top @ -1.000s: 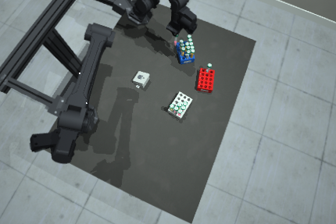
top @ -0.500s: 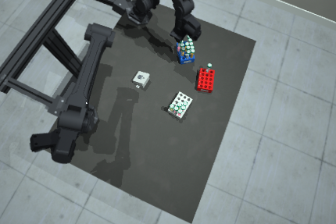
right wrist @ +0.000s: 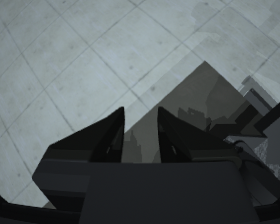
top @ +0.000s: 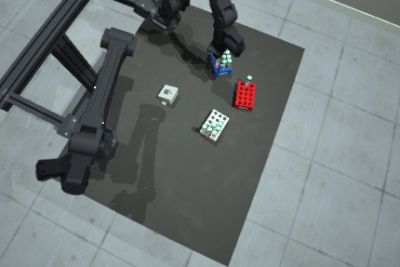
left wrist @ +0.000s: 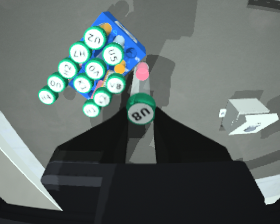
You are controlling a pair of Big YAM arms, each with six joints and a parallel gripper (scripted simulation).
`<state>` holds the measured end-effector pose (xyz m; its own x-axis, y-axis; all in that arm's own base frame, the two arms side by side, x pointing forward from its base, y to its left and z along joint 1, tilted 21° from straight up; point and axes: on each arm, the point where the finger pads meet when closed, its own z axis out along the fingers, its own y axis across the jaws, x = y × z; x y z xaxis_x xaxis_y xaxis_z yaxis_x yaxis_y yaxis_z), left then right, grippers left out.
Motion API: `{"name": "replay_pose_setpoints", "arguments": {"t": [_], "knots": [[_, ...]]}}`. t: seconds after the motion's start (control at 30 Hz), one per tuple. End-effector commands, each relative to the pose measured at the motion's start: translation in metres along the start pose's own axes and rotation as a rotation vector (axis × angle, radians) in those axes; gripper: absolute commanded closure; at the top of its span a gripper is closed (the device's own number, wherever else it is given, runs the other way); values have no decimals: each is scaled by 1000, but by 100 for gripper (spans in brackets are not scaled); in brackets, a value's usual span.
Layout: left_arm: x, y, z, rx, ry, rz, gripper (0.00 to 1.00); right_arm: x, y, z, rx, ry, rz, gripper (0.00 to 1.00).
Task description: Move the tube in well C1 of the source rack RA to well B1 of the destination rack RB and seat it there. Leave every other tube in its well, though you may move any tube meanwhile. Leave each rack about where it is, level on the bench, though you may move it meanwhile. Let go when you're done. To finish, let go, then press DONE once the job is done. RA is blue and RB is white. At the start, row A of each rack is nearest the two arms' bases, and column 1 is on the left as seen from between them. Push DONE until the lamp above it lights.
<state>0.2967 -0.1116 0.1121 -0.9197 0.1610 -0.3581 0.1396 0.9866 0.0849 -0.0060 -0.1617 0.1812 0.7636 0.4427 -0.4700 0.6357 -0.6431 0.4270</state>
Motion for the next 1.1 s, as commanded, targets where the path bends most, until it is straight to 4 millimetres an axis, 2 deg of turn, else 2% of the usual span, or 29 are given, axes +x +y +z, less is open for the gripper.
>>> {"name": "replay_pose_setpoints", "arguments": {"t": [0.0,1.07], "knots": [[-28,-14,-7,9,-29,-9,100,-8,9,-11,-29,-16,9,70],[-103,-65,-6,7,-13,-5,100,-8,9,-11,-29,-16,9,70]]}}
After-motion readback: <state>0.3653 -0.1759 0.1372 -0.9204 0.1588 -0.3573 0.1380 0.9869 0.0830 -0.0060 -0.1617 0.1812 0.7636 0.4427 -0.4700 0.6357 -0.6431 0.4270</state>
